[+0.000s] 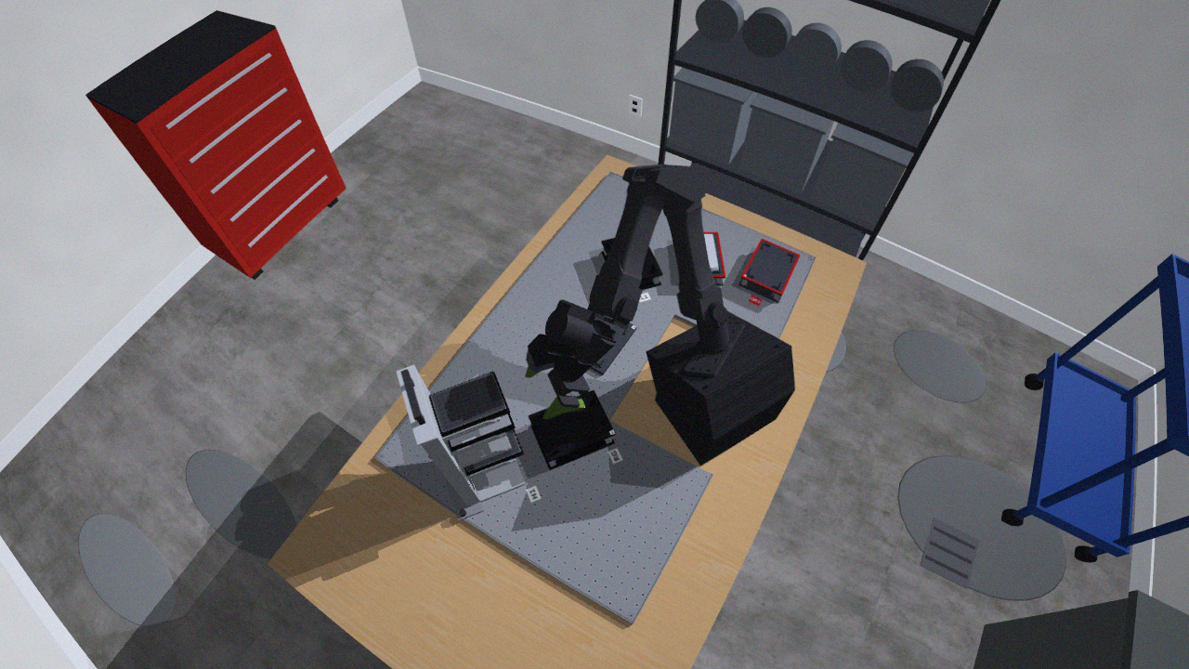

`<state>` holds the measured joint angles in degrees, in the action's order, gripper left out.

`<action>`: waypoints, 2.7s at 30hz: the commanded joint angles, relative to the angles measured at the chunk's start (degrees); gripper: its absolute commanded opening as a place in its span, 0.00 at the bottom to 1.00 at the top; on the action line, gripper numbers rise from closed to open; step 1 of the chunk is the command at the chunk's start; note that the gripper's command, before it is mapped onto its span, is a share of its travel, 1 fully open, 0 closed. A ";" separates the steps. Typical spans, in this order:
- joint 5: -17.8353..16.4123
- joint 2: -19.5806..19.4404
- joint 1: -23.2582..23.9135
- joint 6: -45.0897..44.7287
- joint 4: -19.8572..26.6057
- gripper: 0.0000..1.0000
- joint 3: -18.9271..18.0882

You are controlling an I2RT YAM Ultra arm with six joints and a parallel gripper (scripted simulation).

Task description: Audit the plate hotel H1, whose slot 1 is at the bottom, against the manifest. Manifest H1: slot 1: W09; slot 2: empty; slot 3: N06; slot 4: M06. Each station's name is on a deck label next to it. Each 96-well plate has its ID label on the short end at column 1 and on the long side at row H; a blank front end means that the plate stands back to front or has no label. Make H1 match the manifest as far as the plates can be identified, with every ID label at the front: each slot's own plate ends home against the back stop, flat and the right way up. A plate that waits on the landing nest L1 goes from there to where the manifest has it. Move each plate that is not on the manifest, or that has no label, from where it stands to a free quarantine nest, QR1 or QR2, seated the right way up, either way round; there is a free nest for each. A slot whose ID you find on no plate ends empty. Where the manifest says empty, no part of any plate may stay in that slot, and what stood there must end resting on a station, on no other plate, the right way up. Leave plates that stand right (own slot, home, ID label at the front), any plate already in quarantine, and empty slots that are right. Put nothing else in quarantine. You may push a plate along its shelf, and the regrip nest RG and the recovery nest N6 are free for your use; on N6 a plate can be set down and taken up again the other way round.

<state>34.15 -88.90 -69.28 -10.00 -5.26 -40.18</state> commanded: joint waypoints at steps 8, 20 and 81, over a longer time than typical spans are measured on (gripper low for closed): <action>-1.21 -3.35 0.99 -0.97 -0.43 1.00 -4.28; -1.75 -5.93 1.73 -1.56 -0.04 1.00 -7.13; -2.92 -13.41 3.26 -2.83 0.79 0.85 -16.51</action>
<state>31.59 -102.19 -65.87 -12.75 -5.02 -55.77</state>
